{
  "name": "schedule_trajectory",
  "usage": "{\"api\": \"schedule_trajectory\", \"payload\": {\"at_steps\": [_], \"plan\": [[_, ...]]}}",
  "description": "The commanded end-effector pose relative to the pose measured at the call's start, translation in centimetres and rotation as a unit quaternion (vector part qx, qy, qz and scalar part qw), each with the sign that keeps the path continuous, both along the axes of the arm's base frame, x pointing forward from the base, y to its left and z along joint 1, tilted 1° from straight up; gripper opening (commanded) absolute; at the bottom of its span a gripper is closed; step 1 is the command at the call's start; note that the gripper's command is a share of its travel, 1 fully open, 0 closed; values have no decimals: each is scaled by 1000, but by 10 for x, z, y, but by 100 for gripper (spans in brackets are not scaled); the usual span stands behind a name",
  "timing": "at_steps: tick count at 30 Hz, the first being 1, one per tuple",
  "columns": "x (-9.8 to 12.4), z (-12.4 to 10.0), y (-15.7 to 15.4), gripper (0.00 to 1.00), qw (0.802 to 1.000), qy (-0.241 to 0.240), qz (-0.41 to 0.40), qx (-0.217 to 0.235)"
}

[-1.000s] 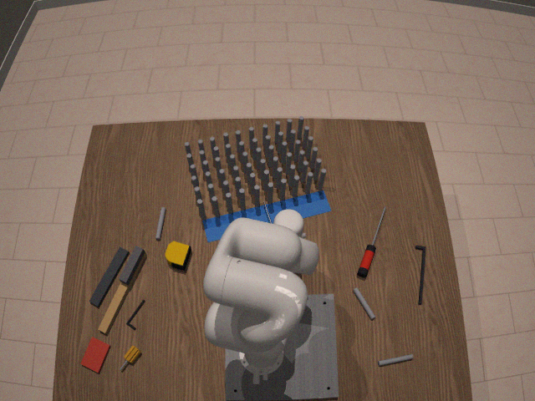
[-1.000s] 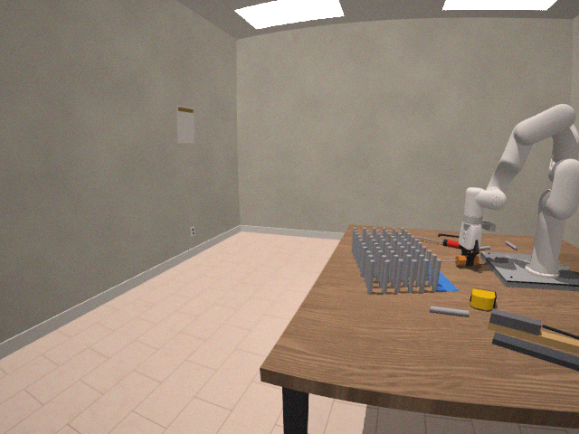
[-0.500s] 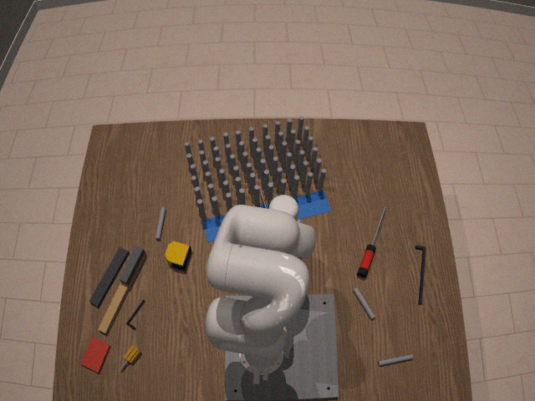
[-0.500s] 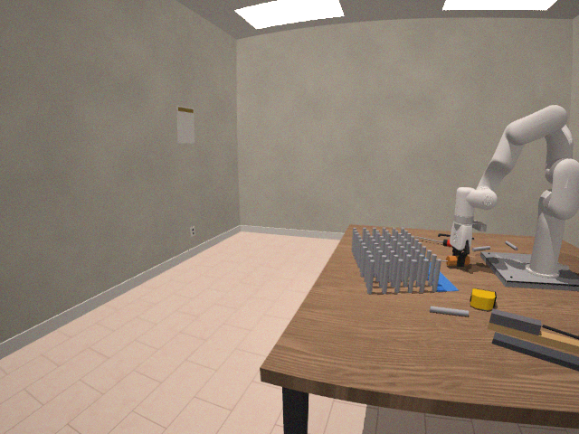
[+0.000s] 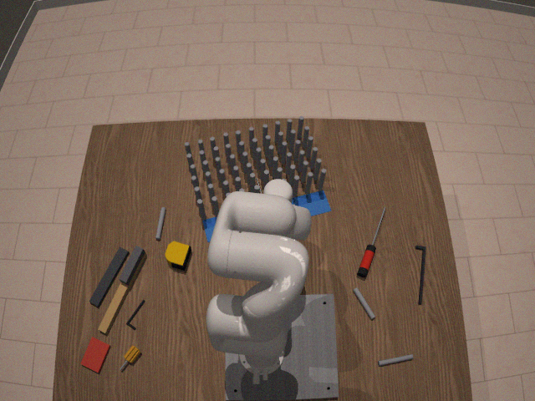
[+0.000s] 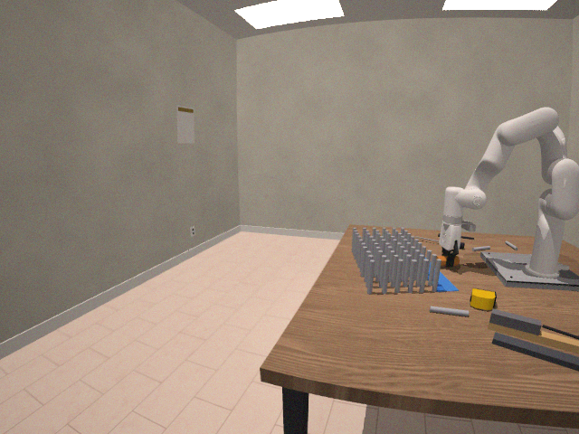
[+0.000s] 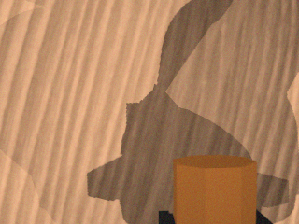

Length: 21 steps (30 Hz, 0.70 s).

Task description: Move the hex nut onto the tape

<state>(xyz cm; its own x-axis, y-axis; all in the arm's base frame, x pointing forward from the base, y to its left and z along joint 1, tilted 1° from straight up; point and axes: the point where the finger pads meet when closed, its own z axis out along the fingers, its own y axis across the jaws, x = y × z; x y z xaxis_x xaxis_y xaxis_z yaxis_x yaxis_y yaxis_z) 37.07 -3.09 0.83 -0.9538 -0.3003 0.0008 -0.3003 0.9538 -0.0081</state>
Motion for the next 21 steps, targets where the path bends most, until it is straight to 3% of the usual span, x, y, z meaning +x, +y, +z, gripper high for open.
{"api": "schedule_trajectory", "payload": {"at_steps": [1,11,21], "plan": [[12,1,3,0,1000,-1,0,0],[31,1,9,0,1000,-1,0,0],[36,1,10,0,1000,-1,0,0]]}}
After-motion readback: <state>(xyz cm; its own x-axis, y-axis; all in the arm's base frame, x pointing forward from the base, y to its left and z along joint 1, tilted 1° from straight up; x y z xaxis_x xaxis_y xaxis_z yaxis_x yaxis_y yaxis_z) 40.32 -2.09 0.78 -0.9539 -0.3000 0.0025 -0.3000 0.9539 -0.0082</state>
